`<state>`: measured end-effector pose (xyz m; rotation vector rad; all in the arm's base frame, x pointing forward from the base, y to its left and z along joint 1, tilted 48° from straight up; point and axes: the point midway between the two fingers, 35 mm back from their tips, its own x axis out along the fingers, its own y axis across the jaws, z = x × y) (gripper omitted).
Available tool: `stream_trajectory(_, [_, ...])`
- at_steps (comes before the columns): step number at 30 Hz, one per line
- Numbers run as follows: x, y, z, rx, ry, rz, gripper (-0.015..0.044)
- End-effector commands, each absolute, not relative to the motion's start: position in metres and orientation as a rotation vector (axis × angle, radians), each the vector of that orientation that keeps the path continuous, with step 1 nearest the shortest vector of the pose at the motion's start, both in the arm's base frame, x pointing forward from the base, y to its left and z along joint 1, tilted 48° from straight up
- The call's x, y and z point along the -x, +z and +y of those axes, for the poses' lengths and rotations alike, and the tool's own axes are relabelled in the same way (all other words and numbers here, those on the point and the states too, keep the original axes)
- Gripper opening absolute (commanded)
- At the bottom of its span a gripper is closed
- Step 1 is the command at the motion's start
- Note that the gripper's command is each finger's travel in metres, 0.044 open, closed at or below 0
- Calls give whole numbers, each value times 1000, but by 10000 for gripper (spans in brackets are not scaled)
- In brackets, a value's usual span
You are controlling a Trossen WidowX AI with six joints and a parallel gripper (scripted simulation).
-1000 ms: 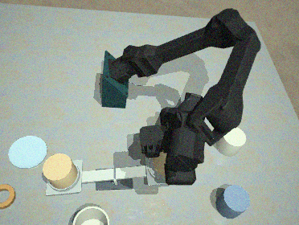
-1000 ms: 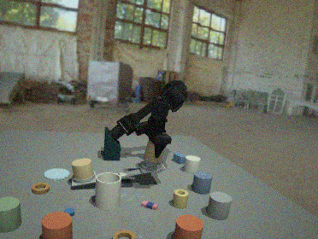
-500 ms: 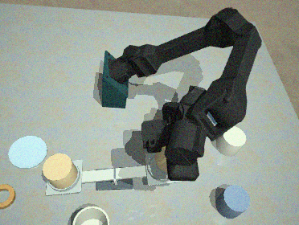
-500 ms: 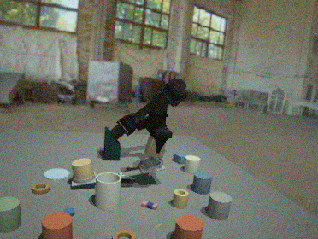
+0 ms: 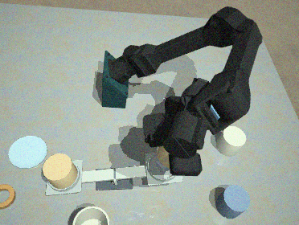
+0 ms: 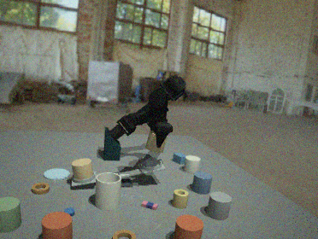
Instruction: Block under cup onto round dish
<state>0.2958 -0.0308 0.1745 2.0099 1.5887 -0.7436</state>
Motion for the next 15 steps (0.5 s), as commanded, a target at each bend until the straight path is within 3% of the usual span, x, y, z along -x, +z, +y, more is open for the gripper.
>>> stream_trajectory(1, [-294, 180, -36, -2010, -743, 1581, 0])
stream_trajectory(15, [-292, 182, -37, -2018, -743, 1589, 0])
